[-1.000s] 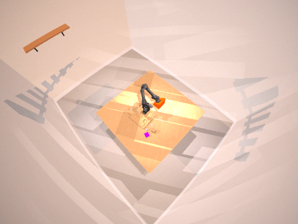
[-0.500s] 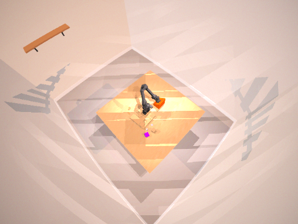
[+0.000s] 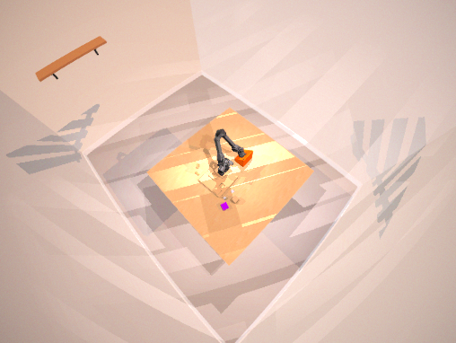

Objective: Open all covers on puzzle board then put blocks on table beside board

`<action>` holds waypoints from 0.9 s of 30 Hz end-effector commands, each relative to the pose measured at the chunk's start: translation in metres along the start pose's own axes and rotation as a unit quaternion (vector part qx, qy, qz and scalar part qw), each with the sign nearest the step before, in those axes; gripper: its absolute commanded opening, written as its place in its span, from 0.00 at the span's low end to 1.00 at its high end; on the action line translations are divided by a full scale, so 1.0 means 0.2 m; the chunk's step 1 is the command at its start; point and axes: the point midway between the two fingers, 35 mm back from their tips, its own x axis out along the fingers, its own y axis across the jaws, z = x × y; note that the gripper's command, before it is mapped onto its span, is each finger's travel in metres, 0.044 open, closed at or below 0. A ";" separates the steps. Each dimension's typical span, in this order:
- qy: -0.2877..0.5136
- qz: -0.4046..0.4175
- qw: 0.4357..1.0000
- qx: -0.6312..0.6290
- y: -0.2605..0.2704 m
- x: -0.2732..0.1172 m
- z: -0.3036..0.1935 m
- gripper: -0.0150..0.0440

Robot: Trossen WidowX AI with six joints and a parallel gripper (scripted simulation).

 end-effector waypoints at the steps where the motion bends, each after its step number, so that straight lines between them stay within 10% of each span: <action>1: -0.002 0.003 1.000 0.001 0.01 0.00 0.02 0.25; 27: 0.000 0.003 1.000 0.001 0.02 0.00 0.14 0.25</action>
